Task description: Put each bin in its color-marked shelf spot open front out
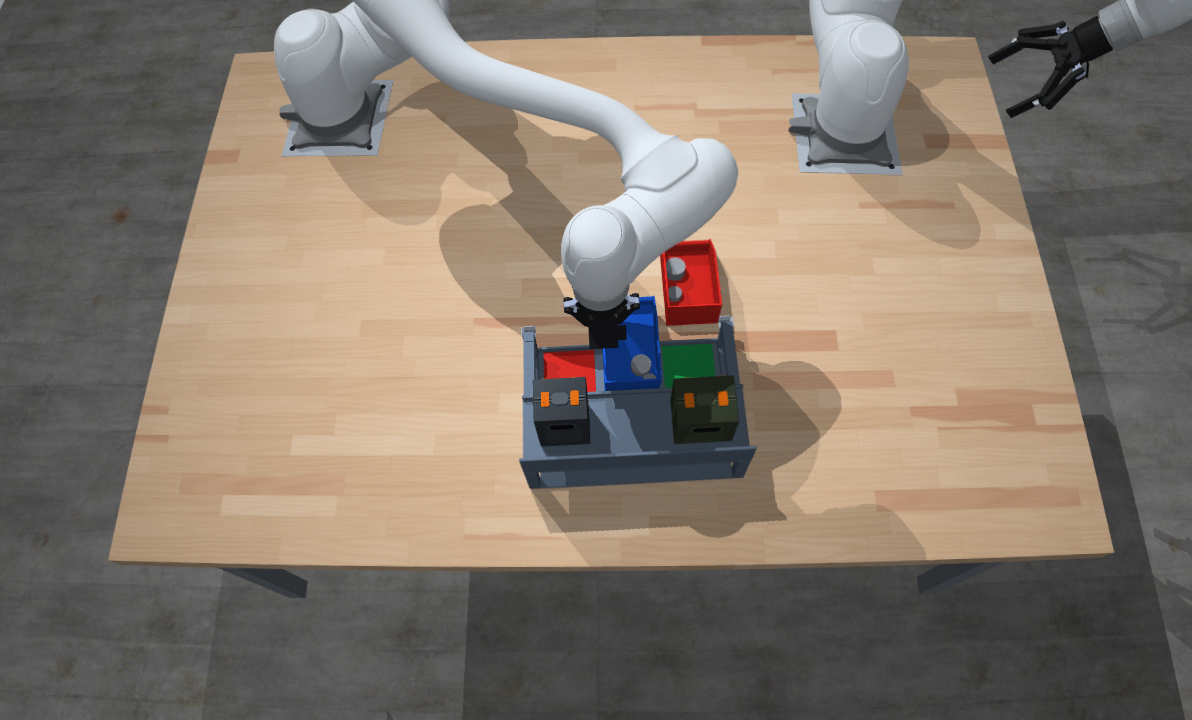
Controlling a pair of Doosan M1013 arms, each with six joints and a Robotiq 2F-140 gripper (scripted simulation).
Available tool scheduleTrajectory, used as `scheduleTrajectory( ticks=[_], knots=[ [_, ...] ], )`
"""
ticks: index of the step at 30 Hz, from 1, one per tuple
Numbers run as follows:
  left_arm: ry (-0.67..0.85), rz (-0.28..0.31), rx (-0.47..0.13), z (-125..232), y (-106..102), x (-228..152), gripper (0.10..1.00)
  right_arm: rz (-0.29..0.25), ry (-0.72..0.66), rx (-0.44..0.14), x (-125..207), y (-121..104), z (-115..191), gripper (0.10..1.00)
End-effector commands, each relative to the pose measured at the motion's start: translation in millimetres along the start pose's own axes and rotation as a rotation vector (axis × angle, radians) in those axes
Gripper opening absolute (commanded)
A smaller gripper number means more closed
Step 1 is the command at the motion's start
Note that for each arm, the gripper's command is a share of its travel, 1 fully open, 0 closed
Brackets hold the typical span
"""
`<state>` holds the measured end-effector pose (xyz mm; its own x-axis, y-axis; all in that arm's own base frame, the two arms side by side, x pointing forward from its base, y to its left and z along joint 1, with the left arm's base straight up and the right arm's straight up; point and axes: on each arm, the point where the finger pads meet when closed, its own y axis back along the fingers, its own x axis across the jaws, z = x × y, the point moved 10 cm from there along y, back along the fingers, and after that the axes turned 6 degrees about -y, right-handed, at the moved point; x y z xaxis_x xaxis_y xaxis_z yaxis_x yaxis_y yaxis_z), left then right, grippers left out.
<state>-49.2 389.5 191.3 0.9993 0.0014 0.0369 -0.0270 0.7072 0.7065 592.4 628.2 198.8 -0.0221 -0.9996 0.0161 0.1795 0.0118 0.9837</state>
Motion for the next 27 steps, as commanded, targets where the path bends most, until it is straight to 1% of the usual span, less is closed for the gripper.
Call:
scheduleTrajectory(
  ticks=[1, 27],
  knots=[
    [0.000, 0.000, 0.001, 0.1, 0.4, -0.1, 1.000, -0.002, 0.000, 0.001, -0.2, 1.4, 0.1, 0.099],
    [0.000, 0.000, 0.001, 0.1, 0.4, -0.1, 1.000, -0.003, 0.000, 0.018, -0.9, 1.4, -6.8, 0.099]
  ],
)
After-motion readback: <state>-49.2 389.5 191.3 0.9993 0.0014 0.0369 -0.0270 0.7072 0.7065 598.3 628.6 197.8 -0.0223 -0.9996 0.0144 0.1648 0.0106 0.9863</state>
